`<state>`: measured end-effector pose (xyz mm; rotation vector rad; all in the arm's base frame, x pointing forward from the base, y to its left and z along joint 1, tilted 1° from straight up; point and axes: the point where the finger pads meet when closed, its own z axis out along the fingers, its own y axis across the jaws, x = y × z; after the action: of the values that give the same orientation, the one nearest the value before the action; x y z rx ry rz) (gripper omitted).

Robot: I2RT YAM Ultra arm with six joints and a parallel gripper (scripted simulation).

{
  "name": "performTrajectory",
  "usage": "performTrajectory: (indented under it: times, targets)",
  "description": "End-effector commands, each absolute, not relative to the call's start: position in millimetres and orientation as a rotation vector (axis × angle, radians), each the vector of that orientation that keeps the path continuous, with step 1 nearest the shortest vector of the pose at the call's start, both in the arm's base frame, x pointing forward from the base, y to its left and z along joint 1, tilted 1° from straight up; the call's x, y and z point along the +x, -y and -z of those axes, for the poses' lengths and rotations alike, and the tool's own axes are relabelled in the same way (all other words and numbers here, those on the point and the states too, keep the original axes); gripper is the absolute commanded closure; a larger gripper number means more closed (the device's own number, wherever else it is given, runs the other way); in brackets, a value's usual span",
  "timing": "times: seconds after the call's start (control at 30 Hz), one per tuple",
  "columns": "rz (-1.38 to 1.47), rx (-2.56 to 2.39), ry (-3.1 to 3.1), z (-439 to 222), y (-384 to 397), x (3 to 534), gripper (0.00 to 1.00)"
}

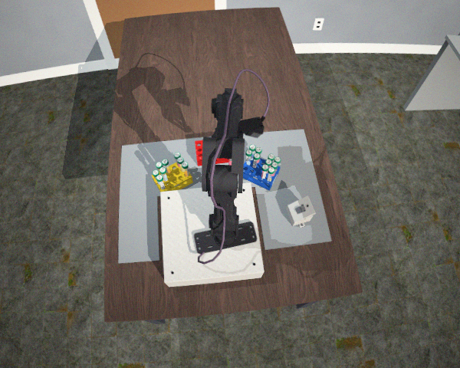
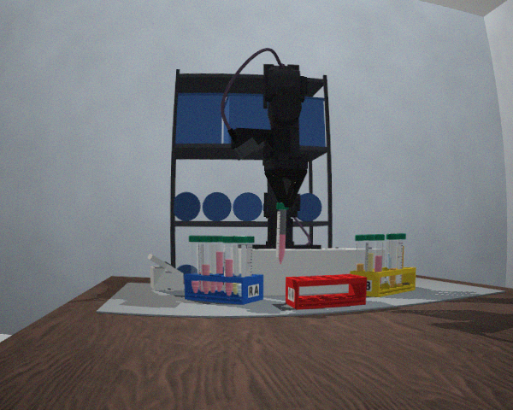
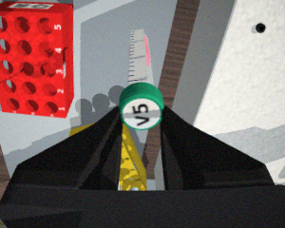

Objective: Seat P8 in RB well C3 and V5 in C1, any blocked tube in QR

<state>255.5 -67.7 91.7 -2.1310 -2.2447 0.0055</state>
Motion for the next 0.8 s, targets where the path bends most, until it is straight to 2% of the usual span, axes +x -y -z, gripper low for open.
performTrajectory:
  times: [0.0, 0.77]
  targets:
    - [0.002, -2.126, 2.294, -99, 76, 249, 1.00]
    - [0.002, -2.120, 2.287, -99, 124, 204, 1.00]
